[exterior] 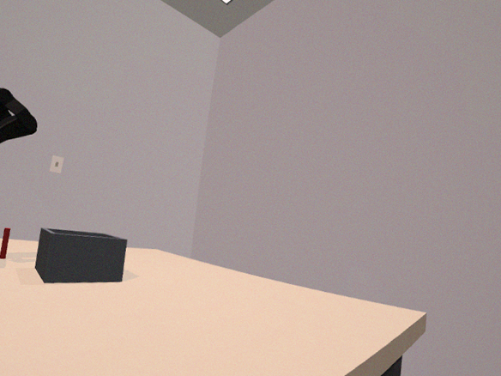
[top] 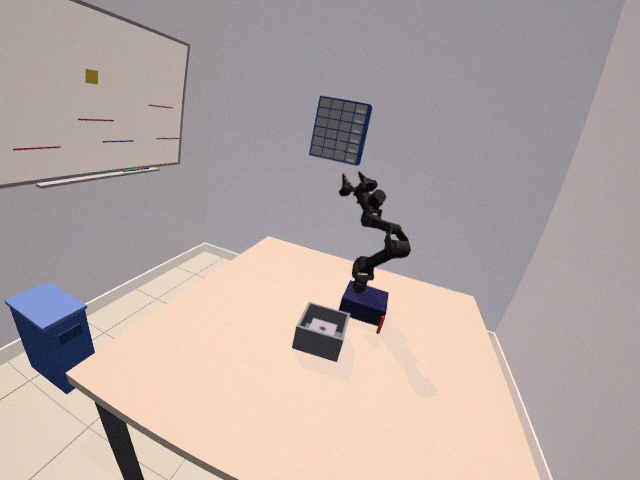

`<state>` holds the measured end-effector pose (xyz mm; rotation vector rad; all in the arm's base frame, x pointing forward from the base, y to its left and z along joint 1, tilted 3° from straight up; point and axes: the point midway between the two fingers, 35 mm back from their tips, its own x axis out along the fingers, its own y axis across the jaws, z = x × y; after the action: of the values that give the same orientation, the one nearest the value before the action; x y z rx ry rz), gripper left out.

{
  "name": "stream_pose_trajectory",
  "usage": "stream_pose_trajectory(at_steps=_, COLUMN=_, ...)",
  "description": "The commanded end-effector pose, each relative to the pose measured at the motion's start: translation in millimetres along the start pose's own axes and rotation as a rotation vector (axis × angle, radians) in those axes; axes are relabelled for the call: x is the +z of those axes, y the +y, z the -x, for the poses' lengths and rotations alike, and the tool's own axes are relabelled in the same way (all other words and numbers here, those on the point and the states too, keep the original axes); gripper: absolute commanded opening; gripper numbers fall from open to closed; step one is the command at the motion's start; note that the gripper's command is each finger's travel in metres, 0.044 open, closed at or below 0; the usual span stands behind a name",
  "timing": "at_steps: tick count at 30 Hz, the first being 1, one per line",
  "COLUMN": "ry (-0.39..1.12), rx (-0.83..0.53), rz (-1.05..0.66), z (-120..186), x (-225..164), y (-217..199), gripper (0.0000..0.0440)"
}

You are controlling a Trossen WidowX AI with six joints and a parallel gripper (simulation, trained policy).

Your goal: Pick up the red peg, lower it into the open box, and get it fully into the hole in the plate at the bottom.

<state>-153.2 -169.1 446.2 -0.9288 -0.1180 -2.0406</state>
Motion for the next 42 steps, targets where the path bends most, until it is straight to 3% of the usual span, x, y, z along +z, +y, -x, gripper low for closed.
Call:
stream_pose_trajectory(at_steps=1, ry=0.055, rx=0.028, rz=-0.129, z=-8, x=-13, y=15, gripper=0.0440)
stream_pose_trajectory(at_steps=13, ry=0.266, rx=0.156, rz=-0.454, z=-13, x=-49, y=84, gripper=0.0440)
stream_pose_trajectory(at_steps=23, ry=0.491, rx=0.310, rz=-0.656, z=3, x=-64, y=161, gripper=0.0440)
stream_pose_trajectory(at_steps=32, ry=0.715, rx=0.489, rz=-0.766, z=41, x=-61, y=233, gripper=0.0440)
stream_pose_trajectory(at_steps=42, ry=0.961, rx=0.729, rz=-0.798, z=107, x=-35, y=301, gripper=0.0440)
